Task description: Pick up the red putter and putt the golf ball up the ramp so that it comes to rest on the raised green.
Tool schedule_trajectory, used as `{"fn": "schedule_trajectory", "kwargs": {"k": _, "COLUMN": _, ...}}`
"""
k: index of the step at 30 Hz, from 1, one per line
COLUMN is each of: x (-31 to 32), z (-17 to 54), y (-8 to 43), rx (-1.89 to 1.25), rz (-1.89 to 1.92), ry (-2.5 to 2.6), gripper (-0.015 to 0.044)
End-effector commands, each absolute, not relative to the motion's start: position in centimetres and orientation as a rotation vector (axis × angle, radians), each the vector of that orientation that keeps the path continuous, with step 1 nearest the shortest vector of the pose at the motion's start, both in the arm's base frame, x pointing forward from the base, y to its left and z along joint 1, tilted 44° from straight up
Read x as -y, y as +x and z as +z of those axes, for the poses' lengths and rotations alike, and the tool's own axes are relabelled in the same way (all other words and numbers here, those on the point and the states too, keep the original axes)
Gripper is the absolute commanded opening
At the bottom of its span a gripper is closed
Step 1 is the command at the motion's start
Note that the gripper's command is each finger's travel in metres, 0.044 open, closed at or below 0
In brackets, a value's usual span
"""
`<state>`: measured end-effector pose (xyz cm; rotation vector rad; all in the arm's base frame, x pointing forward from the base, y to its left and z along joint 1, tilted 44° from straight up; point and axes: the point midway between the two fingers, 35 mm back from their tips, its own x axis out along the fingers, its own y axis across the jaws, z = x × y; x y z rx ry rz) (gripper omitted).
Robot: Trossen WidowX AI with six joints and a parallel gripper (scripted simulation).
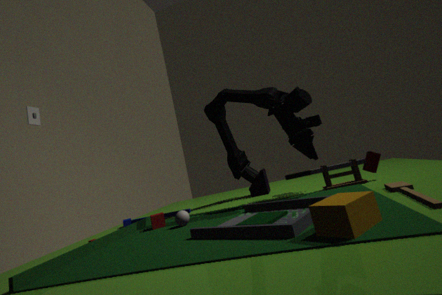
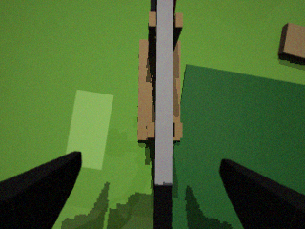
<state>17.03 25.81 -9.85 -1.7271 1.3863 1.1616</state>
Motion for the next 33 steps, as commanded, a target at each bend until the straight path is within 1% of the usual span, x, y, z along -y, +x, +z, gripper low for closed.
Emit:
{"fn": "schedule_trajectory", "kwargs": {"k": 1, "x": -25.5, "z": -9.7, "y": 18.0, "rx": -1.386, "rz": 1.158, "ry": -1.827, "gripper": 0.0440}}
{"fn": "schedule_trajectory", "kwargs": {"k": 6, "x": -25.4, "z": -9.8, "y": 18.0, "rx": -1.386, "rz": 1.158, "ry": -1.827, "gripper": 0.0440}}
{"fn": "schedule_trajectory", "kwargs": {"k": 20, "x": -22.6, "z": -13.0, "y": 18.9, "rx": -1.387, "rz": 1.156, "ry": -1.828, "gripper": 0.0440}}
{"fn": "schedule_trajectory", "kwargs": {"k": 33, "x": -21.7, "z": -14.0, "y": 19.1, "rx": -1.387, "rz": 1.155, "ry": -1.829, "gripper": 0.0440}}
